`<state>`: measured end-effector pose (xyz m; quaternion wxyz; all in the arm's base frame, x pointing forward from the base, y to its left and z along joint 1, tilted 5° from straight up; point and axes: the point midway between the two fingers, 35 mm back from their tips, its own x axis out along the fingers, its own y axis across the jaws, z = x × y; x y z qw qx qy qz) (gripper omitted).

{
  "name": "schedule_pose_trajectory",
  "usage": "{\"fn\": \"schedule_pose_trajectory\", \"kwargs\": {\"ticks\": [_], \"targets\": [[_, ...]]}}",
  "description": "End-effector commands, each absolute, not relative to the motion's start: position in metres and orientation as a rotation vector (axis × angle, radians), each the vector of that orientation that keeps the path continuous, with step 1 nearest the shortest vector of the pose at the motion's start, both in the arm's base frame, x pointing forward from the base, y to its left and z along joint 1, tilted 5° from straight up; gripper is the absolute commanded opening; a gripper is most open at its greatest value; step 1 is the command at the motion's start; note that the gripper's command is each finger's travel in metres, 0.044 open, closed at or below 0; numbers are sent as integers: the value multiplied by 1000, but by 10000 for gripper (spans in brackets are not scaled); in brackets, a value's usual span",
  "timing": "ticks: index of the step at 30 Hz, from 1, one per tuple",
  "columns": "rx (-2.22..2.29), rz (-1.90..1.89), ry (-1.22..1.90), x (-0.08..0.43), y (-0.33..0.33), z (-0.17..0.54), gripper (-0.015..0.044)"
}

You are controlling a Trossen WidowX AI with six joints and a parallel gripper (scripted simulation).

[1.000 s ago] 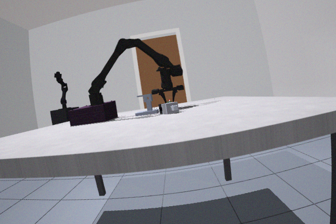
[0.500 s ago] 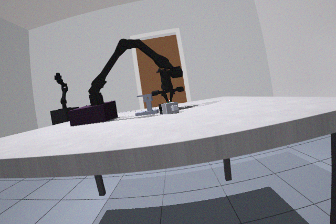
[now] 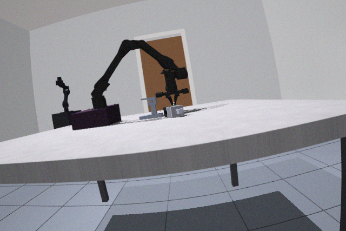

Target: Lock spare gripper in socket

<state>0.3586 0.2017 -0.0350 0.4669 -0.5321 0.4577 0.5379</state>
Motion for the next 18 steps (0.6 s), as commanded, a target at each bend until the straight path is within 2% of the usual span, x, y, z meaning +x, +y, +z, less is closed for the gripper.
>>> {"fn": "schedule_pose_trajectory", "kwargs": {"ticks": [1, 18], "targets": [[-1306, 1318, 1121, 359, 203, -26, 0], [-1308, 1323, 1124, 359, 198, -16, 0]]}}
